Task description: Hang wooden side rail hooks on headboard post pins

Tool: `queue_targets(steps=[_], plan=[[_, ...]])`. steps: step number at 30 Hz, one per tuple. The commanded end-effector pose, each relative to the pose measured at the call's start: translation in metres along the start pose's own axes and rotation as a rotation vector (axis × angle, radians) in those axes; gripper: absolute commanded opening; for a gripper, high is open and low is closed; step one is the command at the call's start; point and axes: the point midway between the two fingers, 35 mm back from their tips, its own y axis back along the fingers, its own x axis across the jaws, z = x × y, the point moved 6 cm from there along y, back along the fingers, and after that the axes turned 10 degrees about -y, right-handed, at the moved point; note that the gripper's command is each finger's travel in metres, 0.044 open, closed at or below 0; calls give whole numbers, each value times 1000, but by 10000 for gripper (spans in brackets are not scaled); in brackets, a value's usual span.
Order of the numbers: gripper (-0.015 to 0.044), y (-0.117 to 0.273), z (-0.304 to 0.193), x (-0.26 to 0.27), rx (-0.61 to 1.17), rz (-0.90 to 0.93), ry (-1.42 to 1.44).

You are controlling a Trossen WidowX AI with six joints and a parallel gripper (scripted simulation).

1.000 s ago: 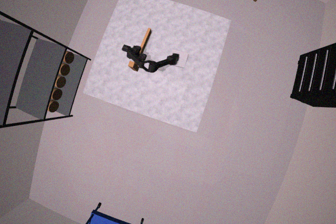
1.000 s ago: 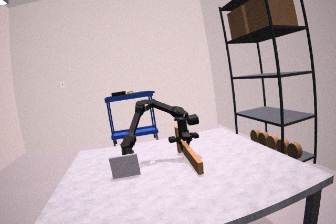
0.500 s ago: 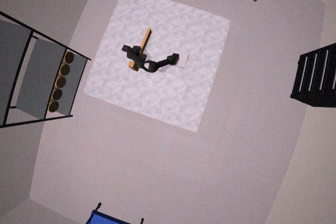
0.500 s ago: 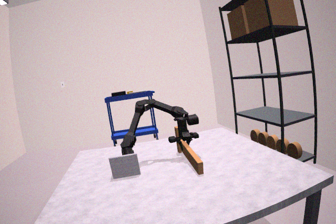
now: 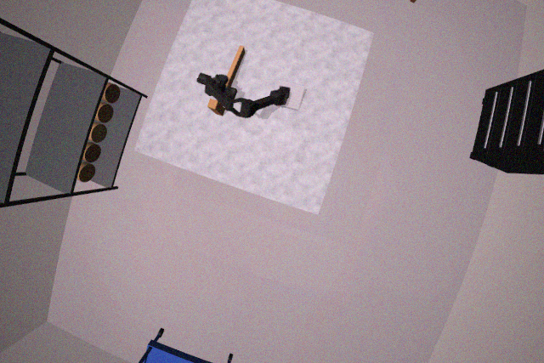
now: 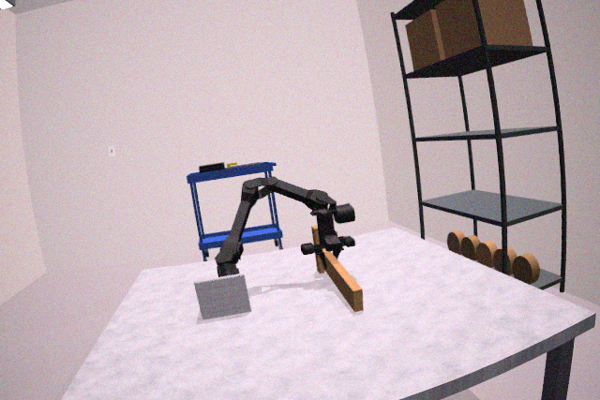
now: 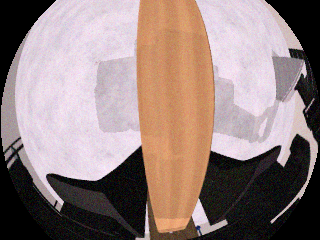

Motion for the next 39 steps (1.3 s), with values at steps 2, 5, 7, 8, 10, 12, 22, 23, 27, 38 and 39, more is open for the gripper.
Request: queue_targets(steps=[2, 5, 7, 8, 10, 12, 22, 23, 27, 38, 39], plan=[[0, 2, -1, 1, 1, 7, -2], [0, 2, -1, 1, 1, 7, -2], [0, 1, -1, 1, 1, 7, -2], [0, 1, -1, 1, 1, 7, -2], [0, 1, -1, 1, 1, 7, -2], [0, 0, -1, 1, 1, 7, -2], [0, -1, -1, 1, 1, 7, -2], [0, -1, -1, 1, 1, 7, -2], [0, -2, -1, 1, 1, 7, -2], [0, -4, -1, 1, 1, 7, -2], [0, -4, -1, 1, 1, 7, -2]])
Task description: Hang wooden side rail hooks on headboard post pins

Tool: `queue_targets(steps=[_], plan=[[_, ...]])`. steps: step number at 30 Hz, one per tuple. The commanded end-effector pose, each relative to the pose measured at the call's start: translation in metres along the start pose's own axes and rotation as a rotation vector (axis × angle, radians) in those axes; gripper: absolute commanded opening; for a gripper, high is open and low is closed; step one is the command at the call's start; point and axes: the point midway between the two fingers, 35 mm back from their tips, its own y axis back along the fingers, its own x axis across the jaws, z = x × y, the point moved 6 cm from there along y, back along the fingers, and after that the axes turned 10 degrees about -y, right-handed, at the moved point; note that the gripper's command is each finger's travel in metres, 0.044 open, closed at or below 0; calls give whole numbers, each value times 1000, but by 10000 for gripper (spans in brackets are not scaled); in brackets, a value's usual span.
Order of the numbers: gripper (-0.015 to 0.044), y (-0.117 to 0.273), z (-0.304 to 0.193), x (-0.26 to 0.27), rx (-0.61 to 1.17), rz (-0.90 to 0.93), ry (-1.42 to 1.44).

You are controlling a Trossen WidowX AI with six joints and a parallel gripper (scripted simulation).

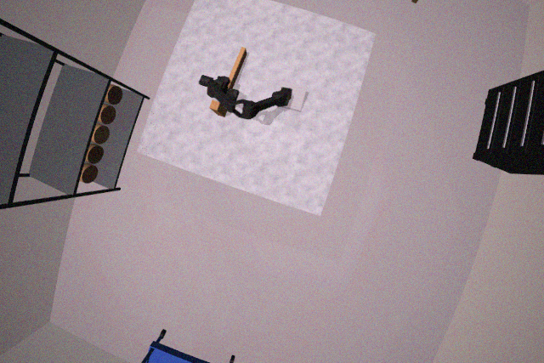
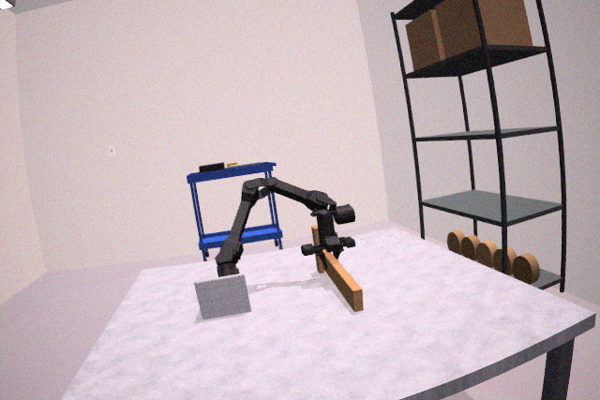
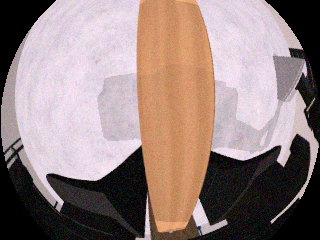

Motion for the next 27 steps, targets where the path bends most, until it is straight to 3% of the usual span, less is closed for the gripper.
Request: queue_targets(steps=[1, 27], plan=[[0, 0, 0, 1, 5, 4, 3], [0, -5, 0, 1, 5, 4, 3]])
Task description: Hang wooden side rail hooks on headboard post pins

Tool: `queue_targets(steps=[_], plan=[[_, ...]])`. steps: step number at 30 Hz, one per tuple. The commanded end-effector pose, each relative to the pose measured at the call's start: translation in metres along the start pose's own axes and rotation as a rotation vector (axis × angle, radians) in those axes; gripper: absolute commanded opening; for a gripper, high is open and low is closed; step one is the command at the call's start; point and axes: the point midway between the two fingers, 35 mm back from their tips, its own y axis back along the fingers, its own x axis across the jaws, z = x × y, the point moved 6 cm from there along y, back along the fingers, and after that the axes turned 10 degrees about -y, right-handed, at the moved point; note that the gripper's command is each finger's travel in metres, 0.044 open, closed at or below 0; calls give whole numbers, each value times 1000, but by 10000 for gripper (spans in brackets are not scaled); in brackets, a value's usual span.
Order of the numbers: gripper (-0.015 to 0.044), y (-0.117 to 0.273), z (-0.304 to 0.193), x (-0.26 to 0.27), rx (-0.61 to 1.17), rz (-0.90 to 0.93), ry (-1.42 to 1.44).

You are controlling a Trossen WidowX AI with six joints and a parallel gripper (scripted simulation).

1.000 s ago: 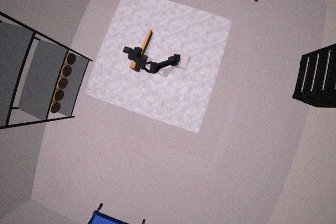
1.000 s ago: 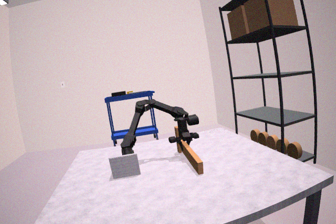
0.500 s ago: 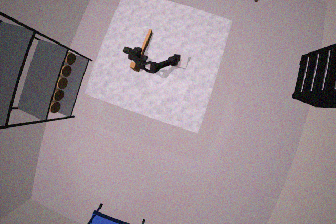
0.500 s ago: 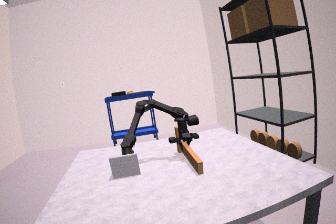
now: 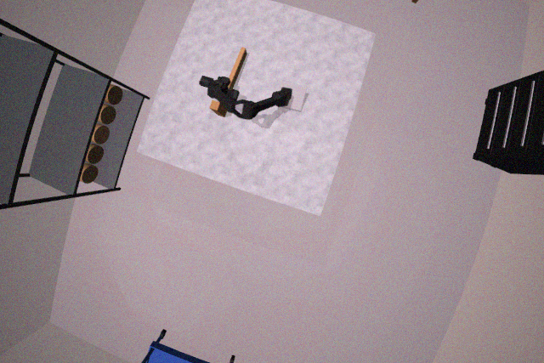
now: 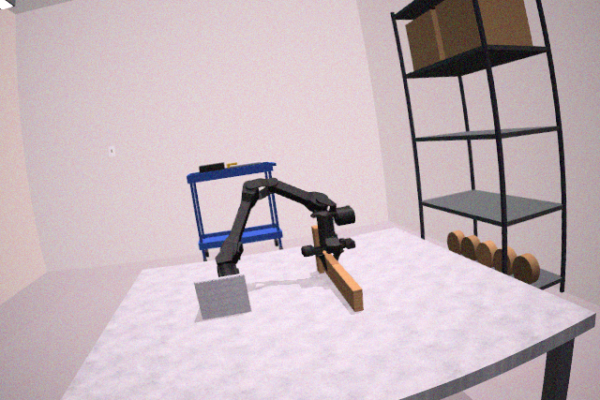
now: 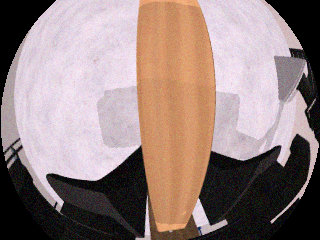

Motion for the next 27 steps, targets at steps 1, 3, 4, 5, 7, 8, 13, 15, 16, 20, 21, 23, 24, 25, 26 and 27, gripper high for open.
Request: queue_targets(steps=[1, 3, 4, 5, 7, 8, 13, 15, 16, 20, 21, 23, 24, 25, 26, 27], plan=[[0, 0, 0, 1, 6, 5, 2], [0, 0, 0, 1, 6, 5, 2], [0, -1, 0, 1, 6, 5, 2], [0, -1, 0, 1, 6, 5, 2], [0, -1, 0, 1, 6, 5, 2], [0, -1, 0, 1, 6, 5, 2], [0, -2, 0, 1, 6, 5, 2], [0, -2, 0, 1, 6, 5, 2], [0, -2, 0, 1, 6, 5, 2], [79, -2, 1, 0, 1, 2, -2], [105, -2, 1, 0, 1, 2, -2], [157, -2, 1, 0, 1, 2, -2], [184, -2, 1, 0, 1, 2, -2], [210, -2, 1, 0, 1, 2, -2], [236, -2, 1, 0, 1, 2, -2], [262, -2, 1, 0, 1, 2, -2]])
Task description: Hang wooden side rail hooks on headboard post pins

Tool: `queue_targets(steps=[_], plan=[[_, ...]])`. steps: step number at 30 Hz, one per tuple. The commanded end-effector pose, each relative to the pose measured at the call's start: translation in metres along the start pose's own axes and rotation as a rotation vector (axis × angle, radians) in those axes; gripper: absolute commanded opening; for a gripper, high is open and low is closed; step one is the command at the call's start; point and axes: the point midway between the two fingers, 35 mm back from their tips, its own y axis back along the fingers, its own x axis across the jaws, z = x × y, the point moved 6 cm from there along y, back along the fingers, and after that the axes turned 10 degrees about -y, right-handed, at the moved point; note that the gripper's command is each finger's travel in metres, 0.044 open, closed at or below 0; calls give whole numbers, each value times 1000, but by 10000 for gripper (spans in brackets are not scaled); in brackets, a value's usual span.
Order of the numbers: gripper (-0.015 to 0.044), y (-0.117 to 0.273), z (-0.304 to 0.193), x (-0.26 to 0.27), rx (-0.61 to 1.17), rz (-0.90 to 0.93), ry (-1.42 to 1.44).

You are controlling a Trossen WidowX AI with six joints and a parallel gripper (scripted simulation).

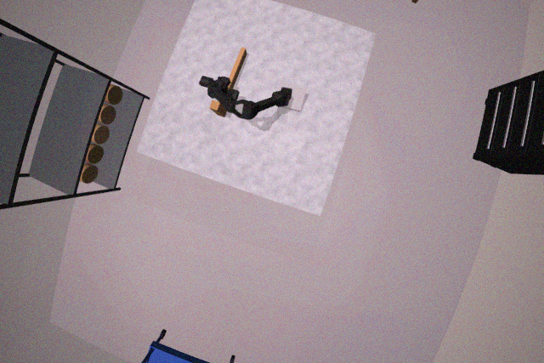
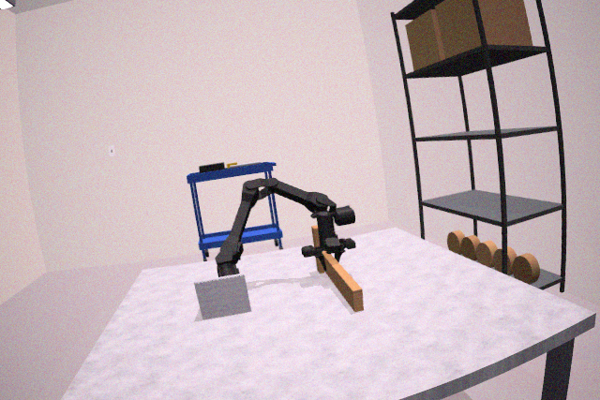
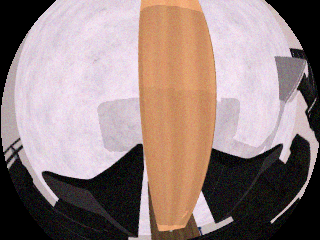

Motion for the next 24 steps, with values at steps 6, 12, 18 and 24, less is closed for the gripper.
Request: queue_targets(steps=[6, 12, 18, 24], plan=[[420, 17, 0, 1, 1, 1, 2], [440, 40, 1, 0, 3, 3, 4], [440, 40, 17, 3, 2, 3, 4], [440, 40, 30, 6, 2, 3, 4]])
